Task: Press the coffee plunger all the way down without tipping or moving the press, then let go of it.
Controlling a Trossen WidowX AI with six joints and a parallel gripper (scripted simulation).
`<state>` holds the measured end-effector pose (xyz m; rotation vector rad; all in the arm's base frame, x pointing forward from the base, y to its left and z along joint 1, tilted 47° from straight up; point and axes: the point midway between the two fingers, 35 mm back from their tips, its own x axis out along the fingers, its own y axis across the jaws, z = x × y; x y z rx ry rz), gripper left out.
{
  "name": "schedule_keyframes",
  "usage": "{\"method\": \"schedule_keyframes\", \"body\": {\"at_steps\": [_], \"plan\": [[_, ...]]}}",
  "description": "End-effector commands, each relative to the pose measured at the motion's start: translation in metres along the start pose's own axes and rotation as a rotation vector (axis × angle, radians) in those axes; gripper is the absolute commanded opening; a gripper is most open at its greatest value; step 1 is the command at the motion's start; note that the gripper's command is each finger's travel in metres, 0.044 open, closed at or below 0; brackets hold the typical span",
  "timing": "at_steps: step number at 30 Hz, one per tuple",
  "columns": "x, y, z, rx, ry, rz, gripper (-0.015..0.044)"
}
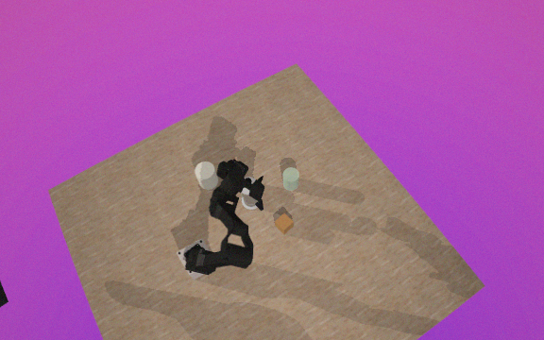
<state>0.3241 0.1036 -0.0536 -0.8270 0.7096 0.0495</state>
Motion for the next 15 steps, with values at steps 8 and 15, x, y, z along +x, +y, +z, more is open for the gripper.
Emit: {"method": "schedule_keyframes", "body": {"at_steps": [8, 15], "plan": [[-0.063, -0.005, 0.046, 0.001, 0.016, -0.002, 0.0440], [-0.070, -0.006, 0.047, 0.000, 0.017, -0.004, 0.0440]]}}
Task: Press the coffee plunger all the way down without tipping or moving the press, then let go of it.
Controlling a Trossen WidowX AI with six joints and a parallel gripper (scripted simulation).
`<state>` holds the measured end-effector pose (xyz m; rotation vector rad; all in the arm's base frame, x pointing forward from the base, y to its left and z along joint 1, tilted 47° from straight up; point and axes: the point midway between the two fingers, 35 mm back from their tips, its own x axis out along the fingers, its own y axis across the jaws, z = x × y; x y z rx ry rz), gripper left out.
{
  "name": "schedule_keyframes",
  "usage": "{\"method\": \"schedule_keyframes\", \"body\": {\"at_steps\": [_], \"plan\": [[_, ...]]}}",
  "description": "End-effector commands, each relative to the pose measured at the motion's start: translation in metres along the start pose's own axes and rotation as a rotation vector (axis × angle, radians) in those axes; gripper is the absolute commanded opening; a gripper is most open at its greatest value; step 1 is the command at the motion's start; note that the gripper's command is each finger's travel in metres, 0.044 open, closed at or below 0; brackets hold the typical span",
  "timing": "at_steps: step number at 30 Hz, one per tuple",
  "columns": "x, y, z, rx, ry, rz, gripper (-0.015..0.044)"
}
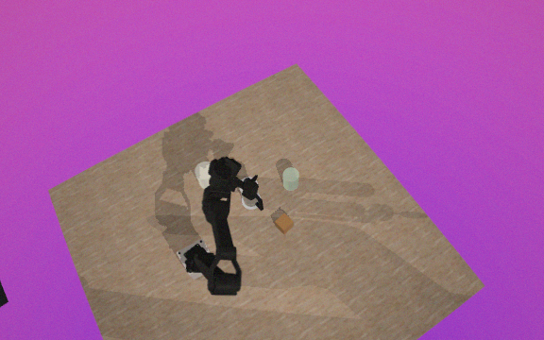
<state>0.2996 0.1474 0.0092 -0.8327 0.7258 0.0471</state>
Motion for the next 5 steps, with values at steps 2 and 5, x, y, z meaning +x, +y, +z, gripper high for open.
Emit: {"method": "schedule_keyframes", "body": {"at_steps": [2, 5], "plan": [[-0.0035, -0.0023, 0.0018, 0.006, 0.001, -0.006, 0.0440], [-0.0035, -0.0023, 0.0018, 0.006, 0.001, -0.006, 0.0440]]}}
